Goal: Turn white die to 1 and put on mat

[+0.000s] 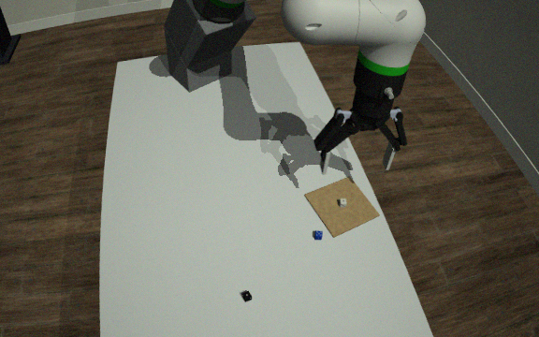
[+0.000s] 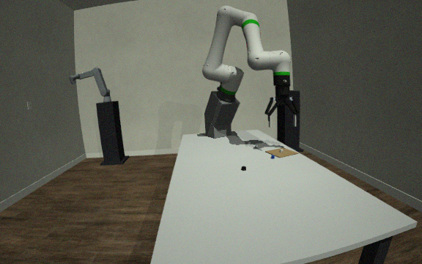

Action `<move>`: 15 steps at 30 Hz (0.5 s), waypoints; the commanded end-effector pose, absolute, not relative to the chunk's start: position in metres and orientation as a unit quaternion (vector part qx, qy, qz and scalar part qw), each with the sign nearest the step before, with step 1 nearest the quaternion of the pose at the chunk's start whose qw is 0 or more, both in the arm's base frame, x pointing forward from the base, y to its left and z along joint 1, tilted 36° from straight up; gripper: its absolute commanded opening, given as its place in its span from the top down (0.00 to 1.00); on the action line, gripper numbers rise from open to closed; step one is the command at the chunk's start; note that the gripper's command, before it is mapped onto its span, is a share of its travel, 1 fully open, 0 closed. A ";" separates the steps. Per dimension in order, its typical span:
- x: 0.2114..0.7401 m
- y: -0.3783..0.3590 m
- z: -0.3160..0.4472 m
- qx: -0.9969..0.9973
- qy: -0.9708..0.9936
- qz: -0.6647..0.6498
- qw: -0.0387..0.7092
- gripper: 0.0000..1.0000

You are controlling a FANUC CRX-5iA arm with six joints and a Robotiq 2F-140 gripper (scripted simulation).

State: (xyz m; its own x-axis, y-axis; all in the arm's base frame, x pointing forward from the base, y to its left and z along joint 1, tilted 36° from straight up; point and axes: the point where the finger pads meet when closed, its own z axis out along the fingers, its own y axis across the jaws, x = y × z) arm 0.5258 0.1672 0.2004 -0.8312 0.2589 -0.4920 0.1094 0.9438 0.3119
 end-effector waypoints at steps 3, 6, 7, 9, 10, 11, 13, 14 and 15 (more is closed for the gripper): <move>0.524 0.166 0.203 0.097 0.947 0.137 0.274 0.00; 0.521 0.165 0.208 0.097 0.947 0.137 0.274 0.00; 0.520 0.165 0.209 0.097 0.947 0.137 0.274 0.00; 0.518 0.164 0.213 0.097 0.947 0.137 0.274 0.00; 0.516 0.164 0.215 0.097 0.947 0.137 0.274 0.00; 0.515 0.163 0.217 0.097 0.947 0.137 0.274 0.00; 0.513 0.162 0.220 0.097 0.947 0.137 0.274 0.00; 0.512 0.162 0.222 0.097 0.947 0.137 0.274 0.00; 0.510 0.161 0.224 0.097 0.947 0.137 0.274 0.00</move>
State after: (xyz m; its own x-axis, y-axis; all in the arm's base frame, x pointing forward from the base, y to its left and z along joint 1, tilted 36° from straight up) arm 0.5133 0.1625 0.2191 -0.8312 0.2589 -0.4920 0.1093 0.9438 0.3120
